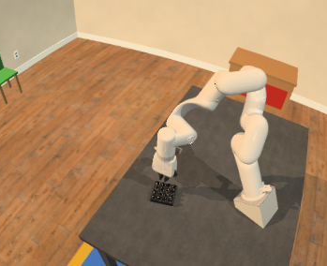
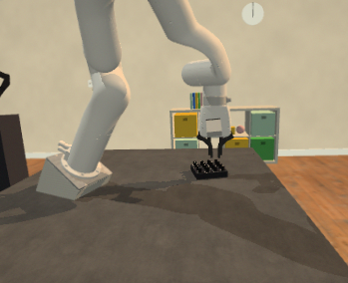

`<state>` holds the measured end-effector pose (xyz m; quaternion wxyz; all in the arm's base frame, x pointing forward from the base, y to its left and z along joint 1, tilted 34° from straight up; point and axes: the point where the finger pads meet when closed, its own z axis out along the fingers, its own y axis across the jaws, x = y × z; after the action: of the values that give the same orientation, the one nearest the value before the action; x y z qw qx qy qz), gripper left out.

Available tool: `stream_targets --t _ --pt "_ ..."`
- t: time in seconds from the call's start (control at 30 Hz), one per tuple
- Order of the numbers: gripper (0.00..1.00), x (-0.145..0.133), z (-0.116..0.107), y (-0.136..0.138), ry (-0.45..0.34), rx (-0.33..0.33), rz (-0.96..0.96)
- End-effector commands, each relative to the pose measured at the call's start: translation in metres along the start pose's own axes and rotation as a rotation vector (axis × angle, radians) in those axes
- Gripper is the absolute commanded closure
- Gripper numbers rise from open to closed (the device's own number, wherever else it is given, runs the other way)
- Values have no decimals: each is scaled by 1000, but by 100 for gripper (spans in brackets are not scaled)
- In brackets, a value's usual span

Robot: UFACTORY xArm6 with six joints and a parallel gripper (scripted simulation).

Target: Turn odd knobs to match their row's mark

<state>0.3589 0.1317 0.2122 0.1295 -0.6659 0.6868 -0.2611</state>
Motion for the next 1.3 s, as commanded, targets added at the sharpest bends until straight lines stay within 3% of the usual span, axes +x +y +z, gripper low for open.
stream_targets --t 0.0,0.7,1.27 --pt "81 -1 4 -1 -2 3 1" --pt "81 -1 26 -1 -1 3 1" --pt "81 -2 29 -1 -1 3 1"
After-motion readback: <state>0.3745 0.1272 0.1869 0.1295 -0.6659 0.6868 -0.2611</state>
